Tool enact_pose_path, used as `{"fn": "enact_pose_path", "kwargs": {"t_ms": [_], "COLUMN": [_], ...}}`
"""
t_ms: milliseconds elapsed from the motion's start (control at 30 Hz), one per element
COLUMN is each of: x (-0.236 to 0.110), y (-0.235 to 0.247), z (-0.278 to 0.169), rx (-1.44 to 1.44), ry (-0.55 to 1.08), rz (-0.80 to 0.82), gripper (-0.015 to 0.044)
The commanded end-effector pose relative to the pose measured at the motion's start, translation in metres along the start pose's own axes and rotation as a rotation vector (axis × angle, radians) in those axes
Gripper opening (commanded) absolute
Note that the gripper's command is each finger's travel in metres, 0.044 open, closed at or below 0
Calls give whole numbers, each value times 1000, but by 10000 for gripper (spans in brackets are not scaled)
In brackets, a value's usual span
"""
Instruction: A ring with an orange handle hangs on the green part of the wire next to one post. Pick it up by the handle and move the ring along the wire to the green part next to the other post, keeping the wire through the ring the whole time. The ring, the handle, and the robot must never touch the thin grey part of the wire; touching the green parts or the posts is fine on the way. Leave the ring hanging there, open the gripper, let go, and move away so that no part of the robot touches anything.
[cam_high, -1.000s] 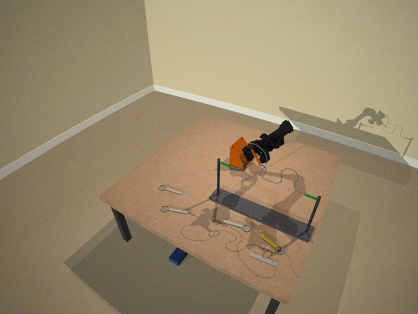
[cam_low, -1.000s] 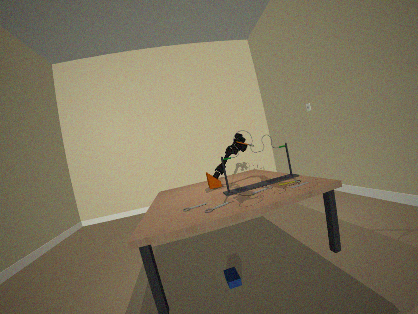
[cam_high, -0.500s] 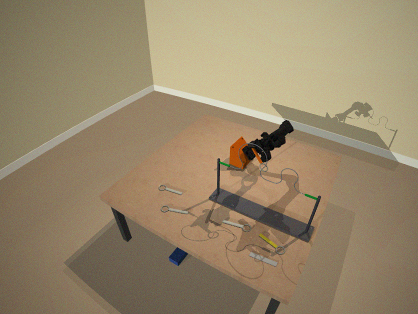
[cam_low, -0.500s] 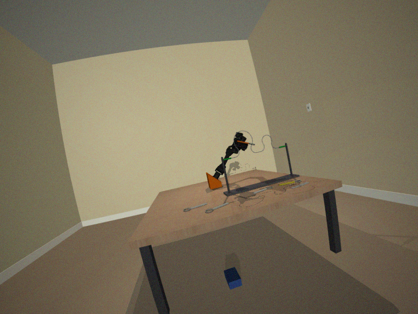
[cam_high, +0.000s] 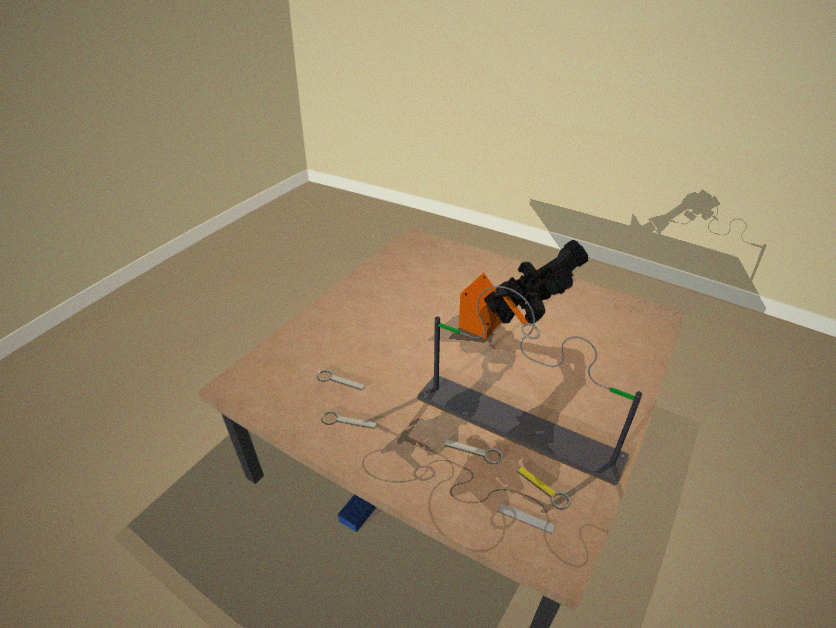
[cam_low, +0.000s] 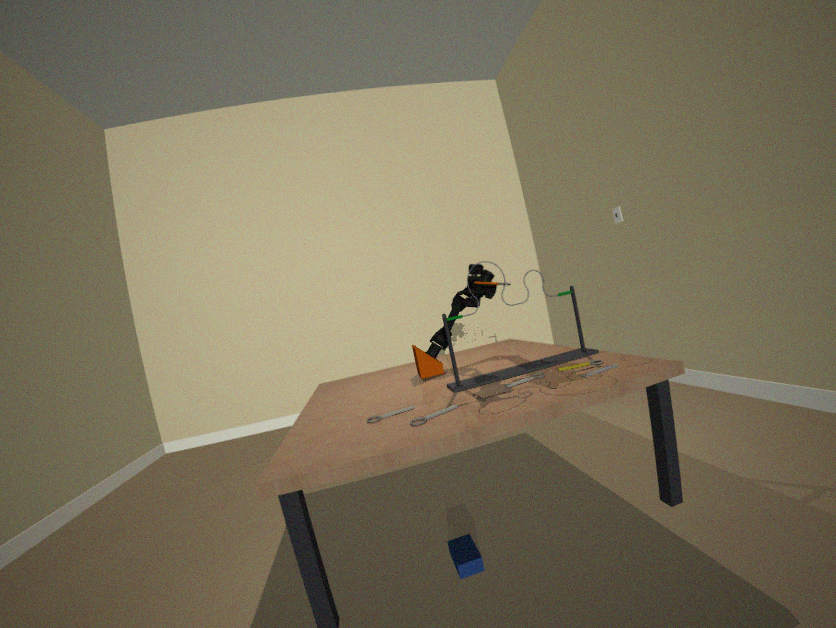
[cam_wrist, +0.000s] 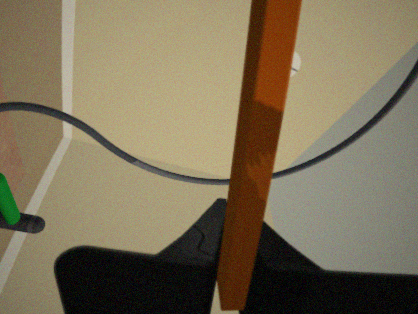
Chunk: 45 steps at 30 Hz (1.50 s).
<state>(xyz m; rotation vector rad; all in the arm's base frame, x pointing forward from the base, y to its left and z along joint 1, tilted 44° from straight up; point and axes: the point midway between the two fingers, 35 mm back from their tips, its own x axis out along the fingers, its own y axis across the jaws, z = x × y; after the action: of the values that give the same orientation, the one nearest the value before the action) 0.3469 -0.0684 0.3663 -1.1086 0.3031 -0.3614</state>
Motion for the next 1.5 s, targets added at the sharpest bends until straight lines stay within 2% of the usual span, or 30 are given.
{"fn": "enact_pose_path", "kwargs": {"t_ms": [0, 1467], "x": [0, -6], "y": [0, 19], "z": [1, 7], "rx": [41, 517], "ry": [0, 66], "rz": [21, 289], "gripper": [-150, -150]}}
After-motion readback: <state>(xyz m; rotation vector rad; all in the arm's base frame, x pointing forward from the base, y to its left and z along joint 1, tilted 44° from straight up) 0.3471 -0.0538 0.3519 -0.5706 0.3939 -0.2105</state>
